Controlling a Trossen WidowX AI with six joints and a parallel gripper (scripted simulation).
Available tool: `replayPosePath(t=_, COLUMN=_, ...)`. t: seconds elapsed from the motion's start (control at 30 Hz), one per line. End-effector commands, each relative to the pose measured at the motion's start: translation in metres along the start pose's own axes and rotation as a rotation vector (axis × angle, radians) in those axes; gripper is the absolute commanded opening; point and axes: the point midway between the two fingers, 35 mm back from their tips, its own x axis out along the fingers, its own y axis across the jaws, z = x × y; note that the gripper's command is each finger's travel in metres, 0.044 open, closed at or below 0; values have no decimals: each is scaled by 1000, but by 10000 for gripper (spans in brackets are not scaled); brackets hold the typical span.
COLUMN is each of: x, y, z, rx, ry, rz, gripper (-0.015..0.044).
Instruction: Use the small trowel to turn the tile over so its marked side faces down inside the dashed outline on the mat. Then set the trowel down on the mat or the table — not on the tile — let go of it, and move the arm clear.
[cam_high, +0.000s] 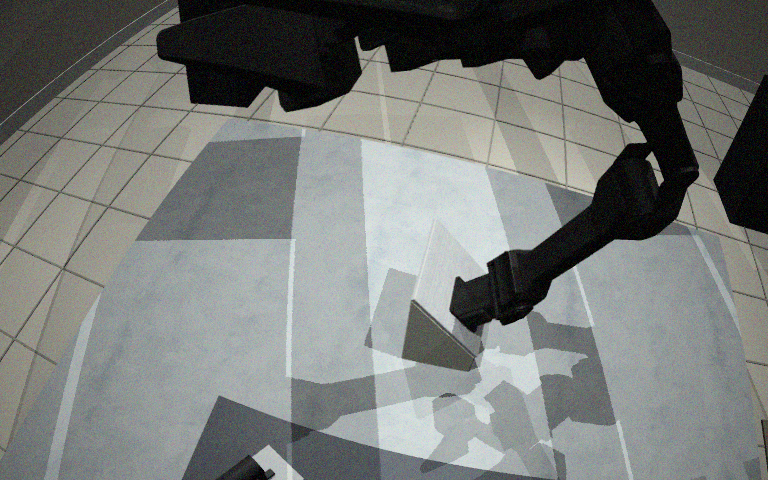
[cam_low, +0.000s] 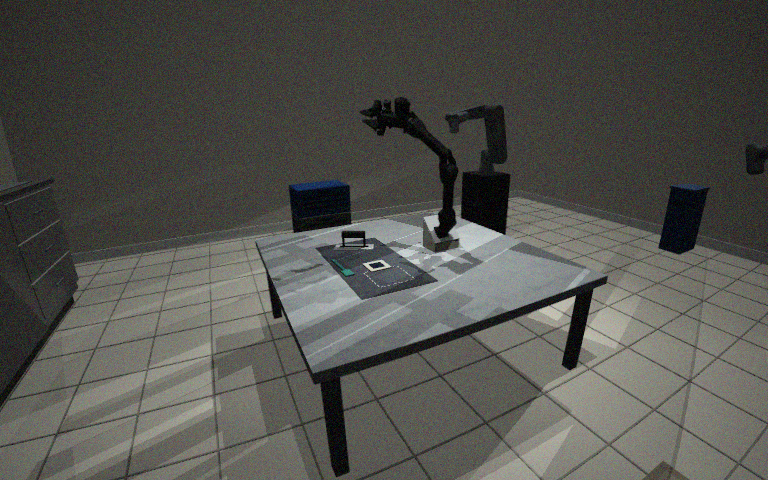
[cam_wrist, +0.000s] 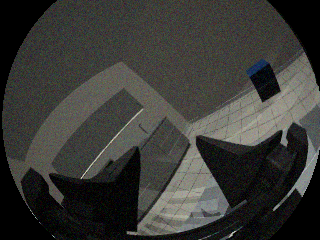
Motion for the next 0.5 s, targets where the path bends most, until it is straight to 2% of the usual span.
replayPosePath(t=0.0, x=25, y=-28, z=-25, rx=-76, ry=92, rz=-79, gripper=270)
replayPosePath(t=0.47, x=82, y=-130, z=-116, rx=-322, ry=443, rz=-294, gripper=270)
